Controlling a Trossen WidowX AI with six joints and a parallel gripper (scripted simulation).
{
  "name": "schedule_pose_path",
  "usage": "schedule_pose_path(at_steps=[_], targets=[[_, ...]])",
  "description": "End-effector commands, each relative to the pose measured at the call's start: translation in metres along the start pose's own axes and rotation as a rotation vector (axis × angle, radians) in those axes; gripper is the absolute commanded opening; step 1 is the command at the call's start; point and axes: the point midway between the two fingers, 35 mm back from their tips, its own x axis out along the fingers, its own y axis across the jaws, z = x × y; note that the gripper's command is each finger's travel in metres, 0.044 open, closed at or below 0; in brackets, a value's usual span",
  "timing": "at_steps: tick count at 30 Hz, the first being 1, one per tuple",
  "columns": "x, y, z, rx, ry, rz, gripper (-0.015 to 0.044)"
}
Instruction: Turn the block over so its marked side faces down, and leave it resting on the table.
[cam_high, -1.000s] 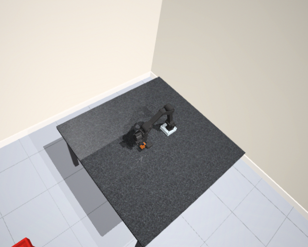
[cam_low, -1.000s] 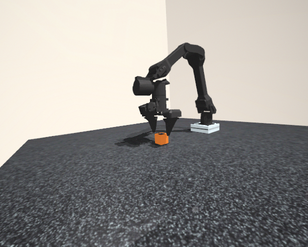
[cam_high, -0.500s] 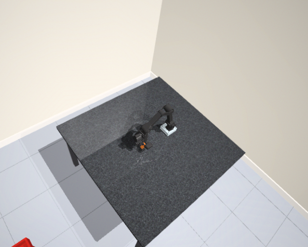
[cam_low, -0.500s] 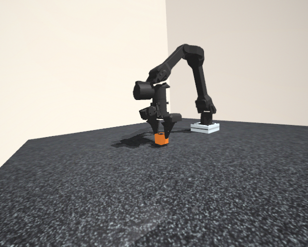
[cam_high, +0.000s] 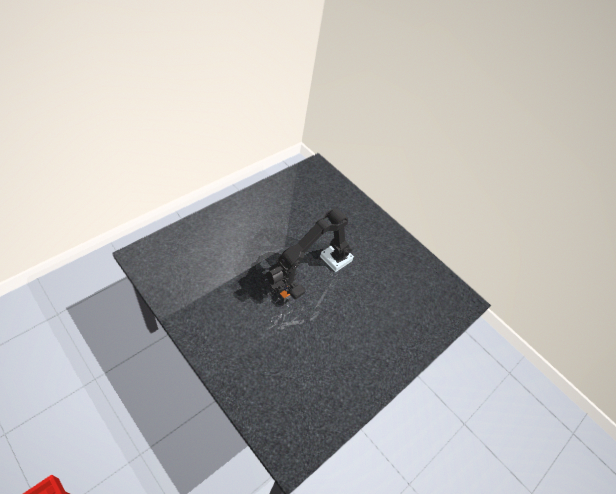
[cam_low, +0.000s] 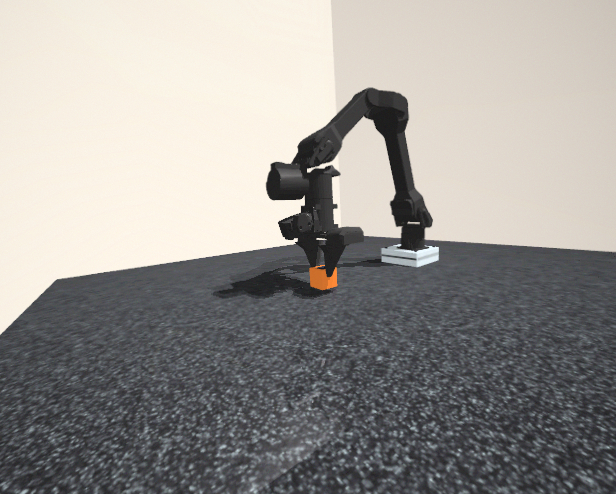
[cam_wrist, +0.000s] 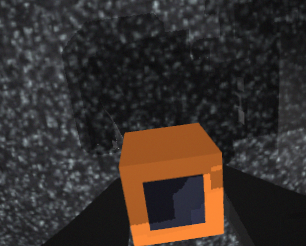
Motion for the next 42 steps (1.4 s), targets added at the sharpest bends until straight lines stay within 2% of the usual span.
schedule_pose_path(at_steps=[1, 4, 7, 10, 16, 42], targets=[[0.001, 0.000, -0.001, 0.004, 0.005, -0.004, 0.0084], [0.001, 0.000, -0.001, 0.004, 0.005, -0.004, 0.0064], [-0.010, 0.000, -0.001, 0.004, 0.005, -0.004, 0.0000], [-0.027, 0.000, -0.001, 0.004, 0.005, -0.004, 0.0000], [-0.028, 0.000, -0.001, 0.004, -0.006, -0.004, 0.0000], [-0.020, -0.001, -0.003, 0.004, -0.424, -0.004, 0.0000]])
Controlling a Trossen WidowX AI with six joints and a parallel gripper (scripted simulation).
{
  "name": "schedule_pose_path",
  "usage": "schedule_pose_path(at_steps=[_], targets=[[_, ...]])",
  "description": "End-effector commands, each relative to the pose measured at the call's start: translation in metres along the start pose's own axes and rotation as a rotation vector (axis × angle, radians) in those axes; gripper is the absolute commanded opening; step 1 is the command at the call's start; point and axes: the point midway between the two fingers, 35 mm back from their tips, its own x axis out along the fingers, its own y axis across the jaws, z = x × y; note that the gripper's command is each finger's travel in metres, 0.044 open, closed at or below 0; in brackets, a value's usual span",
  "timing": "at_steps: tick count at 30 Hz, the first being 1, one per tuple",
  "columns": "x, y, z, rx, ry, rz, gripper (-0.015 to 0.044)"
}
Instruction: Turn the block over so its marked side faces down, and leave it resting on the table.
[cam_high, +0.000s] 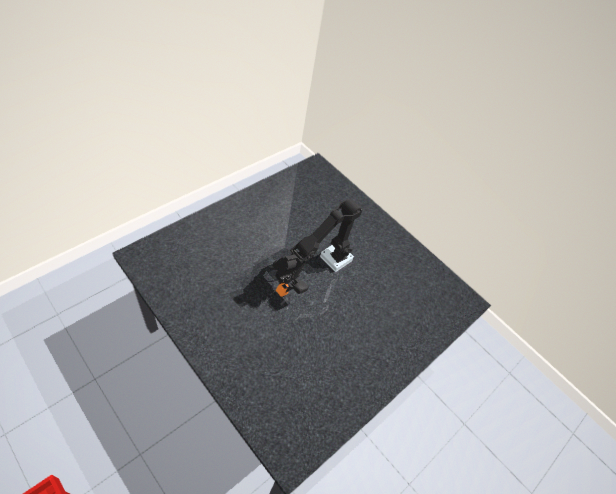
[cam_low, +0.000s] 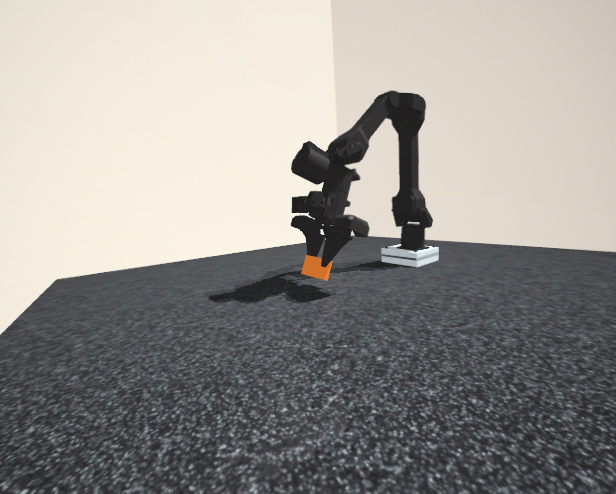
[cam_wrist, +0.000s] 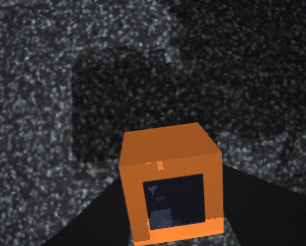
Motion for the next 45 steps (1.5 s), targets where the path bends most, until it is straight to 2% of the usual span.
schedule_pose_path(at_steps=[1, 10, 30, 45], targets=[[0.000, 0.001, -0.004, 0.005, -0.067, 0.006, 0.0000], [-0.001, 0.001, -0.006, 0.004, -0.141, 0.006, 0.0000], [0.034, 0.000, -0.006, 0.006, -0.421, 0.004, 0.0000], [0.029, 0.001, -0.019, 0.006, -0.636, 0.005, 0.0000]])
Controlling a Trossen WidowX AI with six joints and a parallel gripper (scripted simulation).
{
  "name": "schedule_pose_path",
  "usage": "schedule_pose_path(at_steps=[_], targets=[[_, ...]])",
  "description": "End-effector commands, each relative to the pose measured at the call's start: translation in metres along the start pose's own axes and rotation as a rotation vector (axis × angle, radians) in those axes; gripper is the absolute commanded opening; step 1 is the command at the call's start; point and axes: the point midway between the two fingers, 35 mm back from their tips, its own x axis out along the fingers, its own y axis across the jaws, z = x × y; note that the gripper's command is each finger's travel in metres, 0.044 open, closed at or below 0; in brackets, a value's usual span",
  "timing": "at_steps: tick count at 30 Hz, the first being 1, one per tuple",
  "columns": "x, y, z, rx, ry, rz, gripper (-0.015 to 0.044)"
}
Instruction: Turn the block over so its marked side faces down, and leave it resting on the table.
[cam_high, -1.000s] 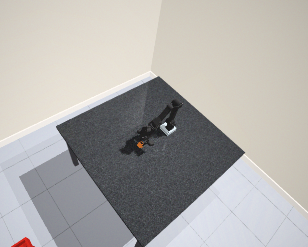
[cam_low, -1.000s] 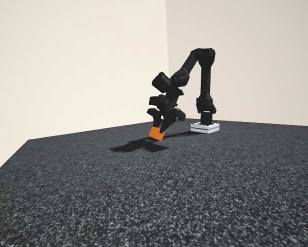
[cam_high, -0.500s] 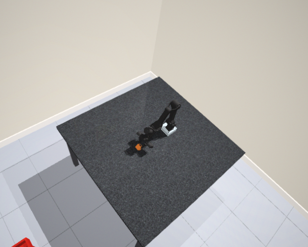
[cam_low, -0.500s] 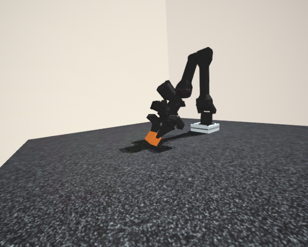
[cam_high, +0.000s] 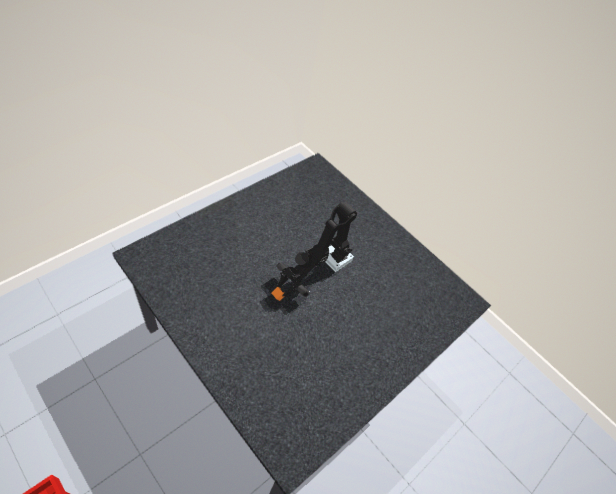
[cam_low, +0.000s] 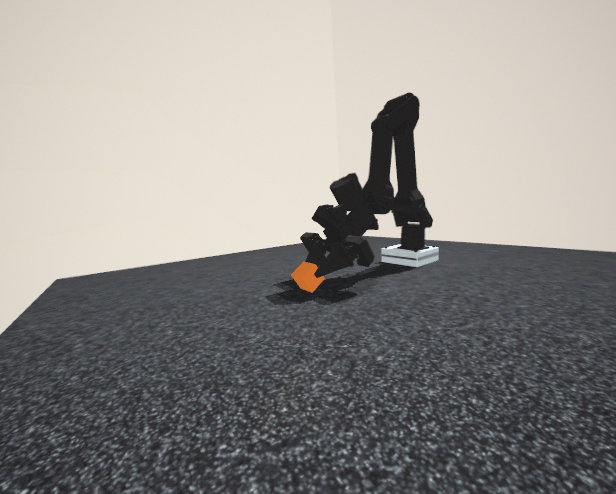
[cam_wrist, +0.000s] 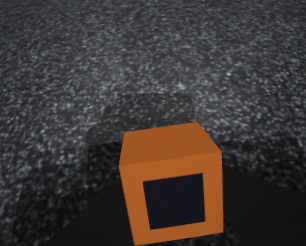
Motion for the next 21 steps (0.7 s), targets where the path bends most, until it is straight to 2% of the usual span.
schedule_pose_path(at_steps=[1, 20, 21], targets=[[-0.0076, 0.0014, -0.0076, 0.005, -0.042, 0.007, 0.0000], [-0.0110, 0.0015, -0.0053, 0.005, -0.079, 0.007, 0.0000], [-0.0110, 0.0015, -0.0053, 0.005, -0.079, 0.007, 0.0026]])
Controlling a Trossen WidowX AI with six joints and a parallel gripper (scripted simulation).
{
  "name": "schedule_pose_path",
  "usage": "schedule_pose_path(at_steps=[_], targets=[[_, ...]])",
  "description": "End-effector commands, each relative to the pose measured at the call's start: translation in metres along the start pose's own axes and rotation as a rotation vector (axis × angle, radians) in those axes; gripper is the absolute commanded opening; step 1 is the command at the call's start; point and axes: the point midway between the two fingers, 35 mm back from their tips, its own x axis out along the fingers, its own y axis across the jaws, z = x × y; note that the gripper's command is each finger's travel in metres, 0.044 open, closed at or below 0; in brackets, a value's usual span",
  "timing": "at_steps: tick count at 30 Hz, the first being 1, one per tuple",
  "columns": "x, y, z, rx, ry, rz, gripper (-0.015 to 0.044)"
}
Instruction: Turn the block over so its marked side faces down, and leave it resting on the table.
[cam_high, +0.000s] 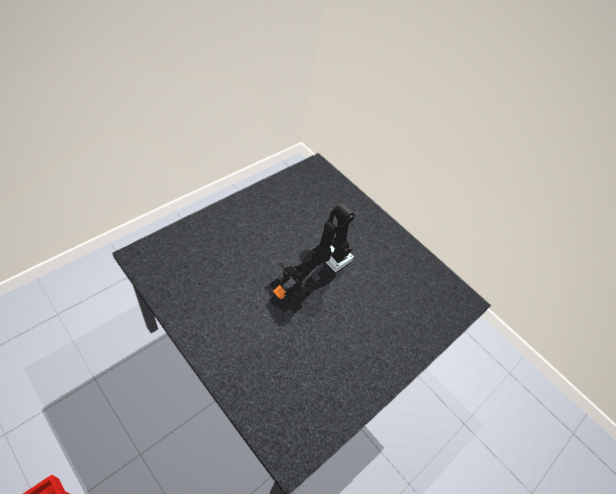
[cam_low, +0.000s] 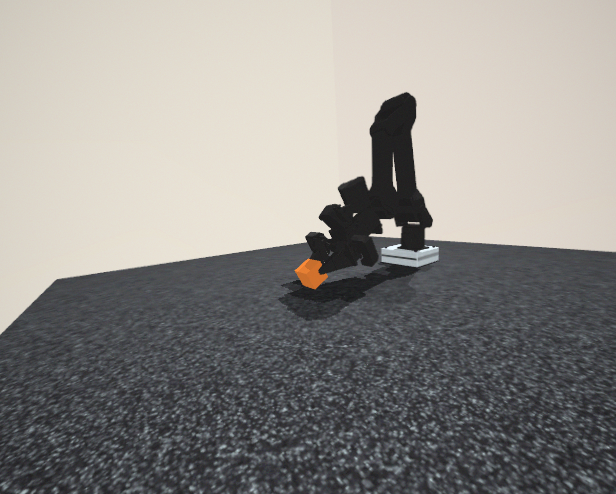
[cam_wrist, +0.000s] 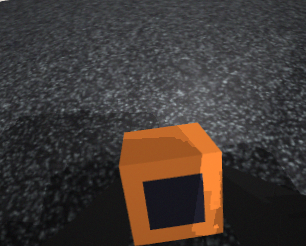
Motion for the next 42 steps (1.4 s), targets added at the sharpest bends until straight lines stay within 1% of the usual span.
schedule_pose_path(at_steps=[1, 16, 42], targets=[[-0.0007, 0.0009, -0.0010, 0.005, 0.001, 0.006, 0.0053], [-0.0007, 0.0009, -0.0010, 0.005, 0.001, 0.006, 0.0440], [-0.0007, 0.0009, -0.0010, 0.005, 0.001, 0.006, 0.0440]])
